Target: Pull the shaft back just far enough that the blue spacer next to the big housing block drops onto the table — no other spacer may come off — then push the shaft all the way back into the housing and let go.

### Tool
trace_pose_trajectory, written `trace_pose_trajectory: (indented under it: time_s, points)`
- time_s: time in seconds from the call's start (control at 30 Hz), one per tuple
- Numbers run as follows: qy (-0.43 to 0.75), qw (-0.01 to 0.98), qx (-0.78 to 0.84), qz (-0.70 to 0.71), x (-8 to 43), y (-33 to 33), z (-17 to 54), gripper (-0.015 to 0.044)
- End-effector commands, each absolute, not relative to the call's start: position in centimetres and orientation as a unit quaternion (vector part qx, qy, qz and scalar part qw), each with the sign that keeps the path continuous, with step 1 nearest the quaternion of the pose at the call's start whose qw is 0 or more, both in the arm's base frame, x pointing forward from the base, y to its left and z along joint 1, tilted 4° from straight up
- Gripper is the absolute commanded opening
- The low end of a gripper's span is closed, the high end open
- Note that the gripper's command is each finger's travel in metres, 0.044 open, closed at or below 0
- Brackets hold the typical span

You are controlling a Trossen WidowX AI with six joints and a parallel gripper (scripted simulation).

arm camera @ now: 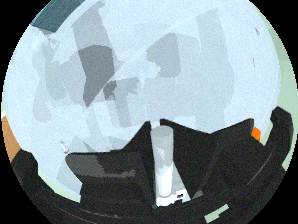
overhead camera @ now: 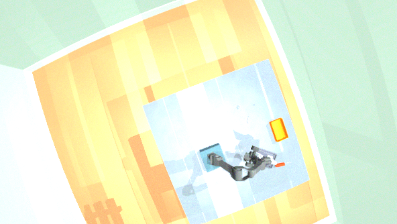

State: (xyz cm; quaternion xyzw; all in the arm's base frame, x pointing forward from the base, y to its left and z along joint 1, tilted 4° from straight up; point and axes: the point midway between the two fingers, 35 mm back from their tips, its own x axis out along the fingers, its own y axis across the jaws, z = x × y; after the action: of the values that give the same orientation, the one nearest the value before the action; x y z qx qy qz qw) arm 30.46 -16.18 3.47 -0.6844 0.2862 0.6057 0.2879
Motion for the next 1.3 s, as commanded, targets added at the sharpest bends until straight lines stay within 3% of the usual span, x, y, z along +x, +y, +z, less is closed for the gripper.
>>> trace_pose_trajectory:
  time_s: [0.0, 1.27]
  points:
    - [0.287, 0.29, -0.683, 0.607, 30.35, -16.04, 3.41, 0.0]
    - [0.286, 0.29, -0.683, 0.607, 30.1, -15.76, 3.36, 0.0]
